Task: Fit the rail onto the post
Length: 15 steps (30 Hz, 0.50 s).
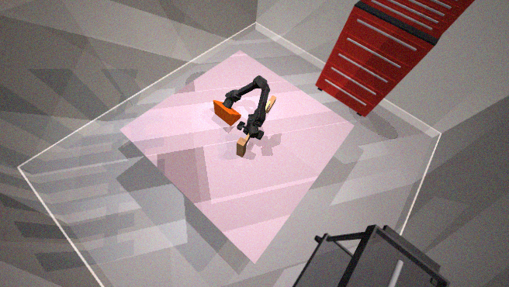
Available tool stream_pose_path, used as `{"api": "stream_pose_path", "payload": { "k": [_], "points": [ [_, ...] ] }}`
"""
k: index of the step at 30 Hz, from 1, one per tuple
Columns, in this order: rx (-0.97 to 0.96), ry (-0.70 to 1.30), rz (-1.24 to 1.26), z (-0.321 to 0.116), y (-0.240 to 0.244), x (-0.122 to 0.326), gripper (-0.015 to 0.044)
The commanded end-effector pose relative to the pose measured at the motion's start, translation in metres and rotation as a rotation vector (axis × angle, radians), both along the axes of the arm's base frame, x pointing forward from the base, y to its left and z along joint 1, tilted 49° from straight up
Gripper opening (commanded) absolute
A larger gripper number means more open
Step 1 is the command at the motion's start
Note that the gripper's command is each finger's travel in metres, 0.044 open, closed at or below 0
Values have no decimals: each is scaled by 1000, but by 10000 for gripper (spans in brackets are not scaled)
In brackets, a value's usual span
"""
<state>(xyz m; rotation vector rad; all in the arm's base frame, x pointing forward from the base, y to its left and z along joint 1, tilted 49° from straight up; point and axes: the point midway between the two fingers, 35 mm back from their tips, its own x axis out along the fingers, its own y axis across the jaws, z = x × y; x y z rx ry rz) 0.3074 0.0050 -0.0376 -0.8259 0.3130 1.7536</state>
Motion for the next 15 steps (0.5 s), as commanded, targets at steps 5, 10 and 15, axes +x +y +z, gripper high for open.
{"api": "stream_pose_path", "payload": {
  "k": [5,10,15],
  "points": [
    [-4,-9,-6,-1,-5,3,0],
    [-4,-9,-6,-1,-5,3,0],
    [2,3,2,0,0,0,131]
  ]
}}
